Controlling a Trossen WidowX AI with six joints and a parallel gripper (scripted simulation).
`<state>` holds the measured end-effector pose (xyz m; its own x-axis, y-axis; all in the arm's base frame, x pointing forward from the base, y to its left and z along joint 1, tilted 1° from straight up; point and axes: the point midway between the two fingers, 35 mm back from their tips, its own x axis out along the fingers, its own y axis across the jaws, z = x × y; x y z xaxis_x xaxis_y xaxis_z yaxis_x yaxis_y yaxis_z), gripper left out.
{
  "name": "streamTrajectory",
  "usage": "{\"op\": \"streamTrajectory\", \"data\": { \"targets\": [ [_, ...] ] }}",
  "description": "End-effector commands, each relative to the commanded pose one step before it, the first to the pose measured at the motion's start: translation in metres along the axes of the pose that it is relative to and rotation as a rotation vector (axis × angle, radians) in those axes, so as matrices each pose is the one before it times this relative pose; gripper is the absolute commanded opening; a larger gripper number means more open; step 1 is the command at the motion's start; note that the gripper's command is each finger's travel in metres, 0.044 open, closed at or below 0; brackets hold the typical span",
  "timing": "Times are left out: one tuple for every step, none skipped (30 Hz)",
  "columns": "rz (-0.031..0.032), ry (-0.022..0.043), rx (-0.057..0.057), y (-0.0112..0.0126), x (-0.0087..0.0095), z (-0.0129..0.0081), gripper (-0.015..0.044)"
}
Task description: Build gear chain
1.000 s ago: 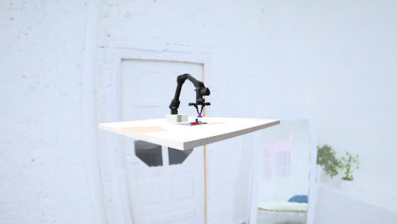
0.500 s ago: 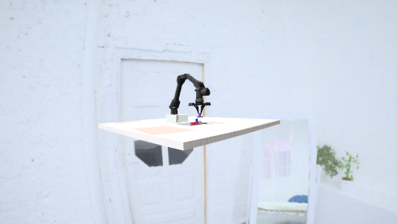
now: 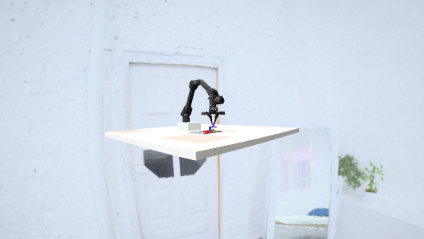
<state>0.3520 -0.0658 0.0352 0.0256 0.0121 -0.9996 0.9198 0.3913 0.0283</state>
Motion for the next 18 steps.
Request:
{"op": "streamTrajectory", "data": {
  "targets": [
    [-0.00195,0.00076,0.0120,0.00003,0.00678,0.00052,0.0000],
    [0.00000,0.00000,0.0119,0.00010,0.00142,0.00003,0.0000],
    [0.00000,0.00001,0.0144,0.00011,0.00150,0.00000,0.0000],
    [0.00000,0.00001,0.0167,0.00011,0.00156,-0.00004,0.0000],
    [0.00000,0.00001,0.0185,0.00009,0.00158,-0.00007,0.0000],
    [0.00000,0.00002,0.0198,0.00007,0.00159,-0.00009,0.0000],
    [-0.00001,0.00002,0.0207,0.00004,0.00159,-0.00011,0.0000],
    [-0.00001,0.00002,0.0213,0.00001,0.00158,-0.00012,0.0000],
    [-0.00001,0.00002,0.0216,-0.00003,0.00157,-0.00011,0.0000],
    [-0.00001,0.00002,0.0215,-0.00006,0.00157,-0.00010,0.0000],
    [-0.00002,0.00001,0.0211,-0.00009,0.00156,-0.00008,0.0000],
    [-0.00002,0.00001,0.0204,-0.00011,0.00156,-0.00005,0.0000],
    [-0.00001,0.00000,0.0199,-0.00012,-0.00083,-0.00002,0.0000],
    [-0.00002,0.00000,0.0242,-0.00016,-0.00076,0.00002,0.0000],
    [-0.00002,-0.00001,0.0239,-0.00016,-0.00052,0.00007,0.0000],
    [-0.00002,-0.00001,0.0253,-0.00016,-0.00030,0.00015,0.0000],
    [-0.00001,-0.00002,0.0224,-0.00010,0.00003,0.00023,0.0000],
    [0.00000,-0.00002,0.0139,0.00001,0.00037,0.00026,0.0000]
  ]
}}
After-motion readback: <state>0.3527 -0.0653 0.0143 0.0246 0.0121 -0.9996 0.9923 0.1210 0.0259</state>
